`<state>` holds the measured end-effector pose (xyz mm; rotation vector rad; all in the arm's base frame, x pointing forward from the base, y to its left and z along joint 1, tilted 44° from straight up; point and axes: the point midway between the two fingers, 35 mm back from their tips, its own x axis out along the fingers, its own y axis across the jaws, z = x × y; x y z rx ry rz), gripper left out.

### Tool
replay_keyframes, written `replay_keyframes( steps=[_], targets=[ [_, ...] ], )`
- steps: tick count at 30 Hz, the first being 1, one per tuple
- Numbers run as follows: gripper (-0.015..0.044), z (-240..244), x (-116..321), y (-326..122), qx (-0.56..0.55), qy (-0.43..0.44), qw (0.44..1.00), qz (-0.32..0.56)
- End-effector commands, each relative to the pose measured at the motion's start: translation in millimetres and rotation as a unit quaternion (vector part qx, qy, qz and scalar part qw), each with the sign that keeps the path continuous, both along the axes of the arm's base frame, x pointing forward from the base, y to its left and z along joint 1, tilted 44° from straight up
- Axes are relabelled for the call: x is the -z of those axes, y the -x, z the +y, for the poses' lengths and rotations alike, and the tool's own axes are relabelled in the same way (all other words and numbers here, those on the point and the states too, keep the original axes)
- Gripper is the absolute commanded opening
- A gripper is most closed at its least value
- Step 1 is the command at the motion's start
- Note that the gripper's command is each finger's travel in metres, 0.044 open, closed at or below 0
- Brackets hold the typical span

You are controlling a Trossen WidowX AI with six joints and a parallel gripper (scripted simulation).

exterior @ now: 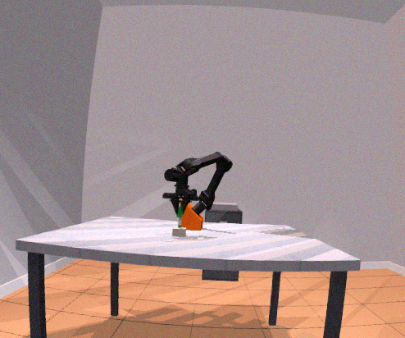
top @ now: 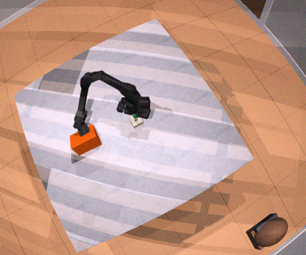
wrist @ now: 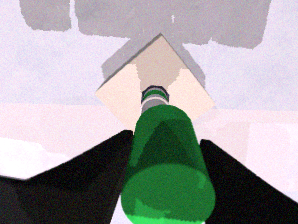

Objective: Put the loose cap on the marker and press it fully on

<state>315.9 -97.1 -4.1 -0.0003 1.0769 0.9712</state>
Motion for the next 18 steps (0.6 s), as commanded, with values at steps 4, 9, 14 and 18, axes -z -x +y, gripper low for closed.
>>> replay_keyframes(
  steps=[4, 9, 14, 18],
  targets=[
    [0.0, 23, 22, 0, -0.017, -0.008, 1.0, 0.008],
    [0.0, 28, 27, -1, -0.017, -0.008, 1.0, 0.008],
    [0.0, 33, 32, -2, -0.017, -0.008, 1.0, 0.008],
    [0.0, 37, 36, -4, -0.017, -0.008, 1.0, 0.008]
  ],
)
